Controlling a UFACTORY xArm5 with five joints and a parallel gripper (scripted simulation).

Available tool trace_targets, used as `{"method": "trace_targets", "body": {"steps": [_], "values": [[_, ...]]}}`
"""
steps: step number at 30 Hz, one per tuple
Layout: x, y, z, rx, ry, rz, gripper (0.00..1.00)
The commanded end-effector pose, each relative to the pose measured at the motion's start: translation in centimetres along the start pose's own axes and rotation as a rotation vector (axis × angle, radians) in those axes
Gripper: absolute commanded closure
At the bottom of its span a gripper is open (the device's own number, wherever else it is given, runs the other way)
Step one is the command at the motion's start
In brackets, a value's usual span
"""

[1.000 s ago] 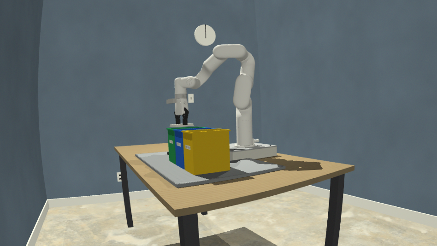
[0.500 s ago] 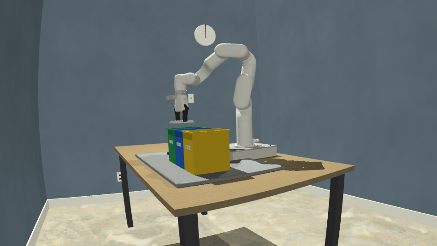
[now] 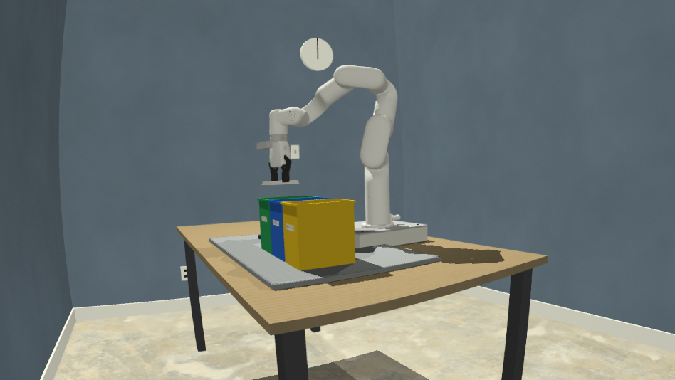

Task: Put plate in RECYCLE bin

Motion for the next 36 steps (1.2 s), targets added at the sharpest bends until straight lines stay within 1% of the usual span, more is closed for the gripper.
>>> {"method": "trace_targets", "body": {"steps": [1, 8, 22, 28, 30, 36], "values": [[0.1, 0.8, -0.1, 0.002, 0.000, 0.004, 1.00], [0.1, 2.0, -0.1, 0.002, 0.000, 0.004, 1.00], [0.1, 2.0, -0.1, 0.002, 0.000, 0.004, 1.00], [-1.7, 1.9, -1.0, 0.003, -0.200, 0.003, 1.00], [-1.7, 1.9, -1.0, 0.003, -0.200, 0.003, 1.00], [-3.4, 1.9, -2.0, 0.003, -0.202, 0.003, 1.00]]}}
Point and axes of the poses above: the point where the finger pads meet when closed, its own y axis back along the fingers, its own x axis across the jaws, z = x × y, the point moved 5 cm from there along y, back along the fingers, and after that the axes turned 11 degrees about y, right-handed, at the moved point
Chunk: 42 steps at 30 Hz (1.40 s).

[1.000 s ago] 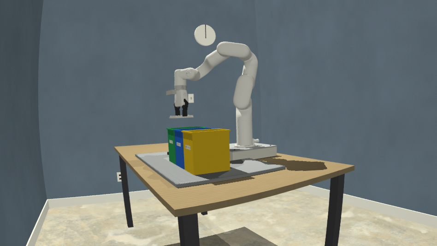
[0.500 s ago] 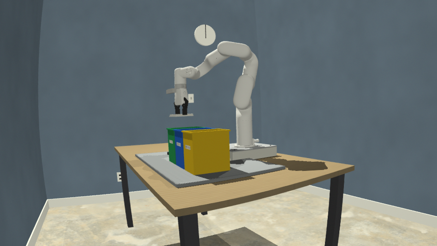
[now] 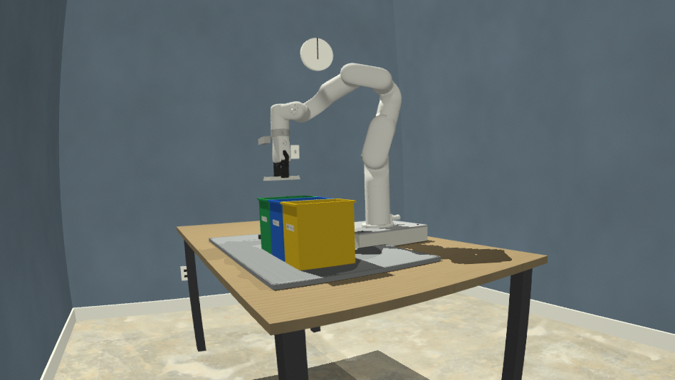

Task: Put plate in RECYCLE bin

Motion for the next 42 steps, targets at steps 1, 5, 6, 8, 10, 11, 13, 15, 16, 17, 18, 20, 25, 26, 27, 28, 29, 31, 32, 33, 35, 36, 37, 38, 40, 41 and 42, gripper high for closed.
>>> {"method": "trace_targets", "body": {"steps": [1, 5, 6, 8, 10, 11, 13, 15, 16, 17, 18, 20, 25, 26, 27, 28, 29, 31, 32, 33, 35, 36, 37, 38, 40, 41, 42], "values": [[-1.4, 0.1, -0.5, 0.004, -0.009, 0.003, 1.00], [-2.6, 0.0, -0.9, 0.004, -0.009, 0.003, 1.00], [-2.9, 0.0, -1.1, 0.004, -0.009, 0.003, 1.00], [-3.6, 0.0, -1.3, 0.004, -0.009, 0.003, 1.00], [-3.9, 0.0, -1.4, 0.003, -0.009, 0.003, 1.00], [-3.9, 0.0, -1.4, 0.003, -0.009, 0.003, 1.00], [-4.5, 0.0, -1.6, 0.003, -0.009, 0.003, 1.00], [-5.2, -0.1, -1.8, 0.003, -0.009, 0.002, 1.00], [-5.5, -0.1, -1.9, 0.003, -0.009, 0.002, 1.00], [-5.8, -0.1, -2.0, 0.003, -0.009, 0.002, 1.00], [-6.1, -0.1, -2.1, 0.003, -0.009, 0.002, 1.00], [-6.7, -0.1, -2.3, 0.003, -0.009, 0.002, 1.00], [-8.3, -0.2, -2.8, 0.003, -0.009, 0.002, 1.00], [-8.6, -0.2, -2.9, 0.003, -0.009, 0.001, 1.00], [-8.6, -0.2, -2.9, 0.003, -0.009, 0.001, 1.00], [-8.6, -0.2, -2.9, 0.003, -0.009, 0.001, 1.00], [-9.0, -0.2, -3.0, 0.003, -0.009, 0.001, 1.00], [-9.6, -0.3, -3.2, 0.003, -0.009, 0.001, 1.00], [-9.9, -0.3, -3.4, 0.003, -0.009, 0.001, 1.00], [-10.2, -0.3, -3.5, 0.003, -0.009, 0.001, 1.00], [-10.9, -0.3, -3.7, 0.003, -0.009, 0.001, 1.00], [-11.2, -0.3, -3.8, 0.003, -0.009, 0.001, 1.00], [-11.5, -0.3, -3.9, 0.003, -0.009, 0.001, 1.00], [-11.8, -0.4, -4.0, 0.003, -0.009, 0.001, 1.00], [-12.4, -0.4, -4.2, 0.002, -0.009, 0.001, 1.00], [-12.8, -0.4, -4.3, 0.002, -0.009, 0.000, 1.00], [-13.1, -0.4, -4.4, 0.002, -0.009, 0.000, 1.00]]}}
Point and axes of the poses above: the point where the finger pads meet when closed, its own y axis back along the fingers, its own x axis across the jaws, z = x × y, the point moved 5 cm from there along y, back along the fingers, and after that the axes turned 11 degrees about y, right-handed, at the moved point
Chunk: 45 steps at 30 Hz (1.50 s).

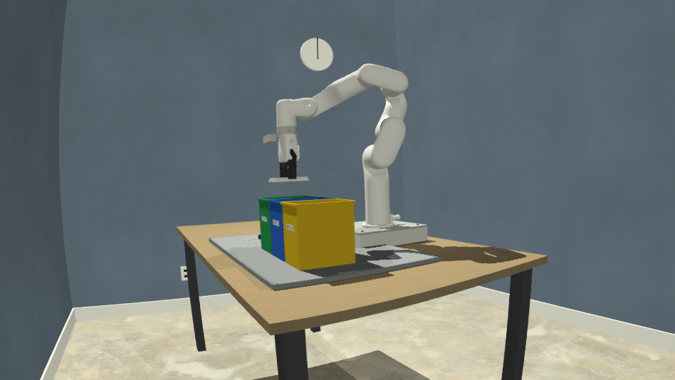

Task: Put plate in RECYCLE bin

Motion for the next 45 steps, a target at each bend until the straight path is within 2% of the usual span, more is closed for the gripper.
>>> {"method": "trace_targets", "body": {"steps": [1, 45], "values": [[-1.4, 0.1, -0.6, 0.003, -0.001, 0.001, 1.00], [-13.5, -0.4, -4.4, 0.001, -0.001, 0.000, 1.00]]}}
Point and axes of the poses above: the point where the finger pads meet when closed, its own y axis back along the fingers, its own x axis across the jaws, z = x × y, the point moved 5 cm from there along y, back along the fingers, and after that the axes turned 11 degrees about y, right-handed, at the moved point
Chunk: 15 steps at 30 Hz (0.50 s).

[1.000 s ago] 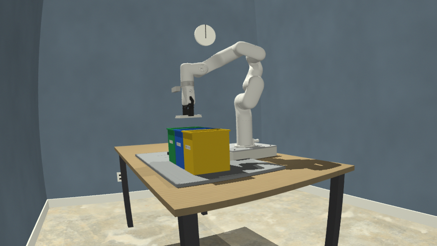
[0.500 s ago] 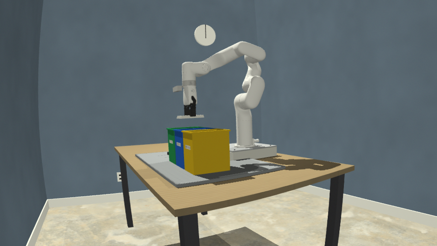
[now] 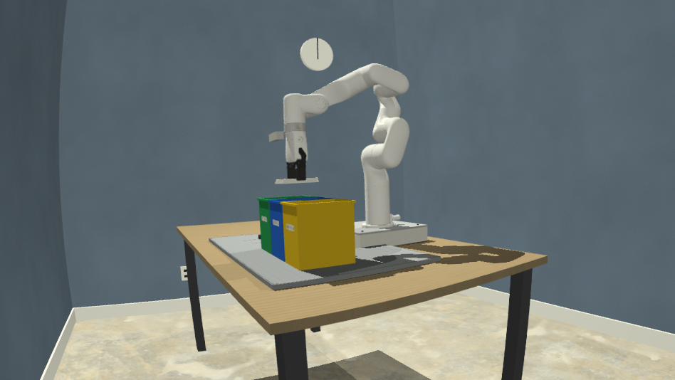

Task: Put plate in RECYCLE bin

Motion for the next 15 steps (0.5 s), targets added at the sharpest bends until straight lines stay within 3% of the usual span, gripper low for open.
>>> {"method": "trace_targets", "body": {"steps": [1, 15], "values": [[-1.4, 0.1, -0.6, 0.003, 0.000, 0.000, 1.00], [-5.3, -0.1, -1.8, 0.002, 0.000, 0.000, 1.00]]}}
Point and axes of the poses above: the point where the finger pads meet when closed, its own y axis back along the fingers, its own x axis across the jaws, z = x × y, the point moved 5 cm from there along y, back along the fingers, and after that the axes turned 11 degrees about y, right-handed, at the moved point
